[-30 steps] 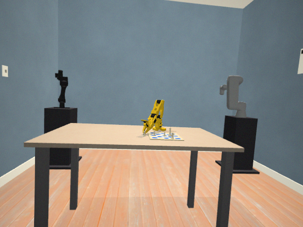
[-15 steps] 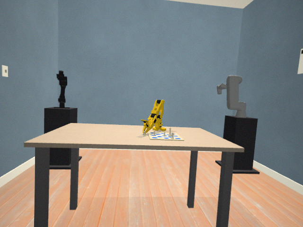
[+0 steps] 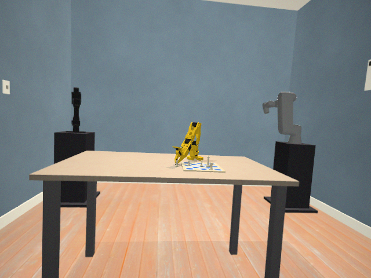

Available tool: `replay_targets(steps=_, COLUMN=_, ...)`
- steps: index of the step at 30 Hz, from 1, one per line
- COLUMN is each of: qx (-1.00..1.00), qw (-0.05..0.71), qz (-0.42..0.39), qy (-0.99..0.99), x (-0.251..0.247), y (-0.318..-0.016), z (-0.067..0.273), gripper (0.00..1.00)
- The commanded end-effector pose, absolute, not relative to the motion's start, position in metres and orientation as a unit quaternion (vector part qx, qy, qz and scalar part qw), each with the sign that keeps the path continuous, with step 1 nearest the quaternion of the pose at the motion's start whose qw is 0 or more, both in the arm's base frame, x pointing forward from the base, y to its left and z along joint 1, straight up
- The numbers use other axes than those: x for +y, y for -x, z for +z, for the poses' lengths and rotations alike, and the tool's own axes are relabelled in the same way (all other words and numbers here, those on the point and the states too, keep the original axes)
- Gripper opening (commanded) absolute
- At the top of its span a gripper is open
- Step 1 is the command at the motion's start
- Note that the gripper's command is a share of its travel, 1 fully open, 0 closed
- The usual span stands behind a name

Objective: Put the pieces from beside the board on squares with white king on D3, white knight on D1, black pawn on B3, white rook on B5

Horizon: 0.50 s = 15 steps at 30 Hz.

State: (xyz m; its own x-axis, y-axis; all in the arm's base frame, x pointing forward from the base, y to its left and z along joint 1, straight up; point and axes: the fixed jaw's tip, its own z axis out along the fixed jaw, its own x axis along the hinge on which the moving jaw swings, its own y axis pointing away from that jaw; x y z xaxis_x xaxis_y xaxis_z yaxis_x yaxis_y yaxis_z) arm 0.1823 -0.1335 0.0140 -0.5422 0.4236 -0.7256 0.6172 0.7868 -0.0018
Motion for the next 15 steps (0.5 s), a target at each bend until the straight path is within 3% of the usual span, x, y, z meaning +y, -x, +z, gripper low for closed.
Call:
replay_targets(steps=1, qx=0.869, qw=0.369, qz=-0.132, qy=-0.301, x=-0.134, y=-0.179, z=0.019, gripper=0.0)
replay_targets(steps=15, qx=0.869, qw=0.37, qz=-0.133, qy=-0.301, x=-0.134, y=-0.179, z=0.052, gripper=0.0)
